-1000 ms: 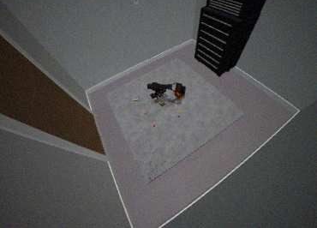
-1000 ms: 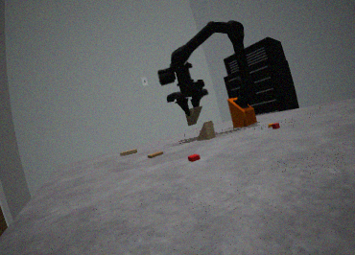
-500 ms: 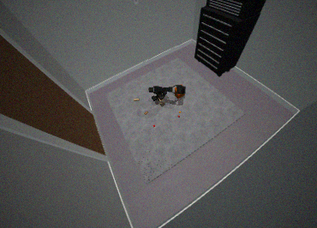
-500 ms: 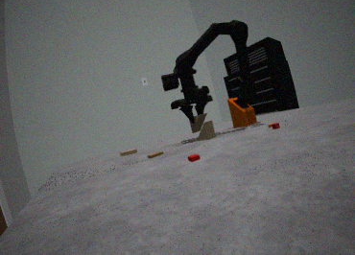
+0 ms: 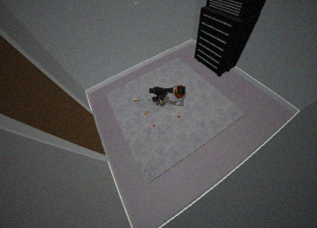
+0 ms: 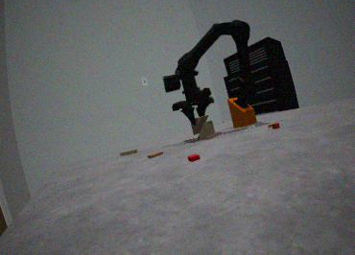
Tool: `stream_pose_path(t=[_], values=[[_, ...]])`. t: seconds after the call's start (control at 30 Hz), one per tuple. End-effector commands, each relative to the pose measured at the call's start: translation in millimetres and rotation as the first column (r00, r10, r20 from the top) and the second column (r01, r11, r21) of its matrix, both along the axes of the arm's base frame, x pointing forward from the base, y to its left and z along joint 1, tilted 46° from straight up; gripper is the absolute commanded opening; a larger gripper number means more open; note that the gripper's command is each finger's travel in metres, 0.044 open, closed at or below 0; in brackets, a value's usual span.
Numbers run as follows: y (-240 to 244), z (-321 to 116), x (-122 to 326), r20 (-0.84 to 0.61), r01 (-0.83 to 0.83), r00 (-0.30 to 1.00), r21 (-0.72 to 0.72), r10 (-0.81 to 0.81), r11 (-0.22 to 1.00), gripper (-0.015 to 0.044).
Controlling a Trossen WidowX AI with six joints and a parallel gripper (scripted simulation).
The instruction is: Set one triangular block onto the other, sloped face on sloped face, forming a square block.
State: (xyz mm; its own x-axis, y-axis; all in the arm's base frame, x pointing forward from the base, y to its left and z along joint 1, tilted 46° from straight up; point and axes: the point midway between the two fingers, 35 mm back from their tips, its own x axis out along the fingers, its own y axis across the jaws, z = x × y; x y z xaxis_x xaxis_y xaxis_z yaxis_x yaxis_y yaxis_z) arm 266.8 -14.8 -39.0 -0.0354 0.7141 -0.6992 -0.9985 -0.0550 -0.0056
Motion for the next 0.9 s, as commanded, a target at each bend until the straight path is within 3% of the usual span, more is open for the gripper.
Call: stream_pose_path(t=[0.0,0.87], values=[[0.3,0.5,0.7,0.002,0.004,1.0,0.002,-0.004,1.0,0.0],[7.8,-2.5,0.9,0.004,0.01,1.0,0.004,-0.01,1.0,0.0]])
